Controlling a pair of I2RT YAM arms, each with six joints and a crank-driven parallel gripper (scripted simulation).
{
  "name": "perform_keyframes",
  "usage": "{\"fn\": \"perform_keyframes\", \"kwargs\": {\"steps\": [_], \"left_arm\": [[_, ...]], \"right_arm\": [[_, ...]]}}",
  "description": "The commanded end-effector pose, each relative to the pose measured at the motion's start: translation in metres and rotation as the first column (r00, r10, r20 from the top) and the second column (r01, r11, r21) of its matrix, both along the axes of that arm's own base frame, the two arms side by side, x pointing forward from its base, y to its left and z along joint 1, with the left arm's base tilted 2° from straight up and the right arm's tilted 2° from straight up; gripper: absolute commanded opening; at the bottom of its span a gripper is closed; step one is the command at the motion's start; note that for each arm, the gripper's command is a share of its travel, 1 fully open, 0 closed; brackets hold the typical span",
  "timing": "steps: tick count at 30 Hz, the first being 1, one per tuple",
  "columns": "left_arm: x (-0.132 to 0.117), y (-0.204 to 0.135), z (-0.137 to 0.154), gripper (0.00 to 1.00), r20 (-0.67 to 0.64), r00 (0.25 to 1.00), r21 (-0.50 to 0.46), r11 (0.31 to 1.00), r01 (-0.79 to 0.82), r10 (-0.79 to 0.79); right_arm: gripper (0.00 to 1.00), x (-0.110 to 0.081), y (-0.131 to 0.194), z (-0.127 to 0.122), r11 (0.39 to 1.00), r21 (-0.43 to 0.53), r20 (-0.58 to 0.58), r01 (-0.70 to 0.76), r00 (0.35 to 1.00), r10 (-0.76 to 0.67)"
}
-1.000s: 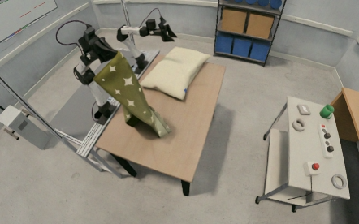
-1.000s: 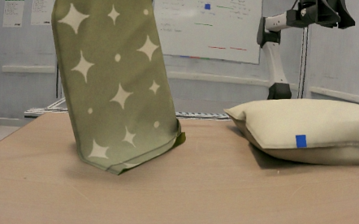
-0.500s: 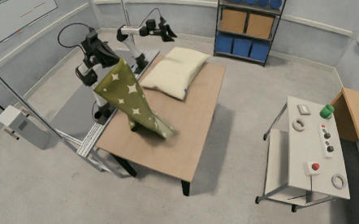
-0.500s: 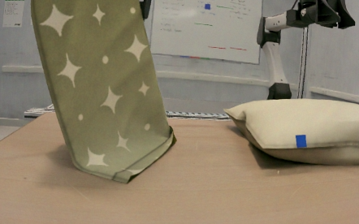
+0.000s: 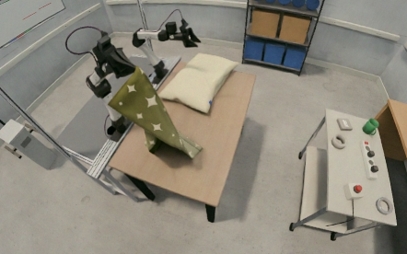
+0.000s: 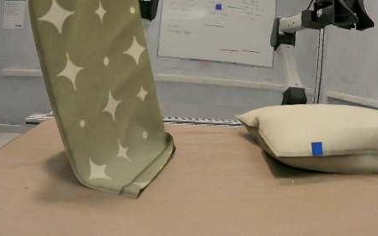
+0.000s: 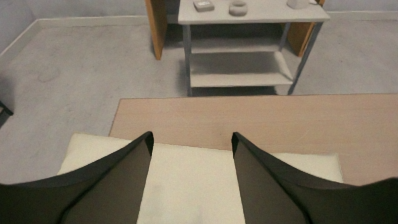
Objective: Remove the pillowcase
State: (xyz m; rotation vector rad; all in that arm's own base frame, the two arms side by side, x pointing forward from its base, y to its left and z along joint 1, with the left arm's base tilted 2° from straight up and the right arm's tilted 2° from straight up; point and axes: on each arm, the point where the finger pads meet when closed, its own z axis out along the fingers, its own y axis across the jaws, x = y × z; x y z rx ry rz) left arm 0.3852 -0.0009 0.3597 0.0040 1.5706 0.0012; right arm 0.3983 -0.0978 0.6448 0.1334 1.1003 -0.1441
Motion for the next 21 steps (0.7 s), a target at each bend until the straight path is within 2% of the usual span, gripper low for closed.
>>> {"fn": "perform_keyframes", "kwargs": {"steps": [1, 5, 6, 8, 9, 11, 18, 19, 21], "left_arm": [[-0.004, 0.0, 0.016, 0.63, 0.031, 1.0, -0.011, 1.0, 0.002, -0.002], [-0.004, 0.0, 0.016, 0.63, 0.031, 1.0, -0.011, 1.0, 0.002, -0.002], [-0.004, 0.0, 0.016, 0.63, 0.031, 1.0, -0.011, 1.0, 0.002, -0.002], [-0.004, 0.0, 0.016, 0.63, 0.031, 1.0, -0.011, 1.0, 0.002, -0.002], [-0.004, 0.0, 0.016, 0.63, 0.031, 1.0, -0.011, 1.0, 0.002, -0.002], [-0.004, 0.0, 0.016, 0.63, 0.031, 1.0, -0.011, 1.0, 0.002, -0.002], [-0.004, 0.0, 0.016, 0.63, 0.032, 1.0, -0.011, 1.0, 0.002, -0.002], [-0.004, 0.0, 0.016, 0.63, 0.032, 1.0, -0.011, 1.0, 0.002, -0.002], [-0.004, 0.0, 0.016, 0.63, 0.032, 1.0, -0.011, 1.0, 0.002, -0.002]], "right_arm": [[0.01, -0.035, 0.005, 0.037, 0.999, -0.026, 0.105, 0.019, 0.994, -0.017], [0.01, -0.026, 0.003, 0.03, 1.0, -0.017, 0.085, 0.015, 0.996, -0.014], [0.01, -0.012, 0.0, 0.013, 1.0, -0.004, 0.044, 0.012, 0.999, -0.012], [0.01, -0.013, 0.0, 0.014, 1.0, -0.005, 0.044, 0.012, 0.999, -0.012], [0.01, -0.006, -0.001, 0.003, 1.0, 0.004, 0.02, 0.01, 1.0, -0.01], [0.01, -0.015, 0.001, 0.017, 1.0, -0.006, 0.053, 0.01, 0.999, -0.01], [0.01, -0.005, 0.0, 0.004, 1.0, 0.006, 0.021, 0.006, 1.0, -0.006], [0.01, -0.011, 0.002, 0.013, 1.0, 0.0, 0.044, 0.006, 0.999, -0.006], [0.01, -0.011, 0.002, 0.012, 1.0, 0.001, 0.042, 0.004, 0.999, -0.004]]}}
